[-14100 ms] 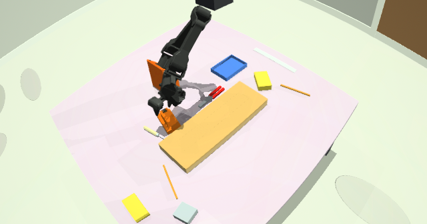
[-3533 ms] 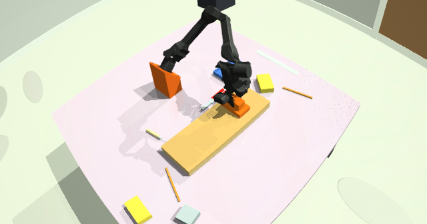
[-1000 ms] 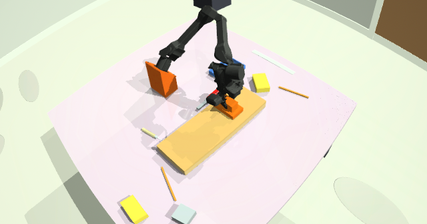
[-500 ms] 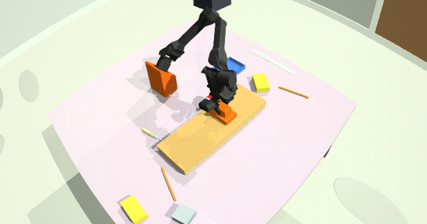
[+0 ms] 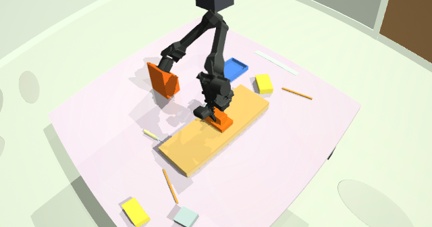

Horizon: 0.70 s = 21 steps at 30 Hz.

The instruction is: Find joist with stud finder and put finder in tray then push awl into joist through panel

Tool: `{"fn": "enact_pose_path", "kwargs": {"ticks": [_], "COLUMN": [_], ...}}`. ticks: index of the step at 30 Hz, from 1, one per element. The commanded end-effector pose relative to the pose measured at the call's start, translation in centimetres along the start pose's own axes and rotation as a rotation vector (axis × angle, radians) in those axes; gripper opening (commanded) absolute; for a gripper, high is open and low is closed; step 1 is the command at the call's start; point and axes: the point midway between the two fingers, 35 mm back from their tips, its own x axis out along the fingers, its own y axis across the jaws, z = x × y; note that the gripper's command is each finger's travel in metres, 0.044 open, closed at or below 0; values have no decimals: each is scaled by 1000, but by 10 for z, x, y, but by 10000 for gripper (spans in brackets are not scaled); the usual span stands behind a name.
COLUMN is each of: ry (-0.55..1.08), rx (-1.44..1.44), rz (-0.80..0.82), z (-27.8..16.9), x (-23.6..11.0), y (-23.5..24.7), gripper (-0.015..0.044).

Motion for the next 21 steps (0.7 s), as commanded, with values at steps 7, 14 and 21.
{"fn": "enact_pose_path", "kwargs": {"ticks": [7,14,21], "ry": [0,-1,-1], "rx": [1,1,0], "rz": [-3,-4,-5], "z": [0,0,0], "x": [0,0,-1], "y": [-30,-50,-70], "gripper": [0,0,0]}}
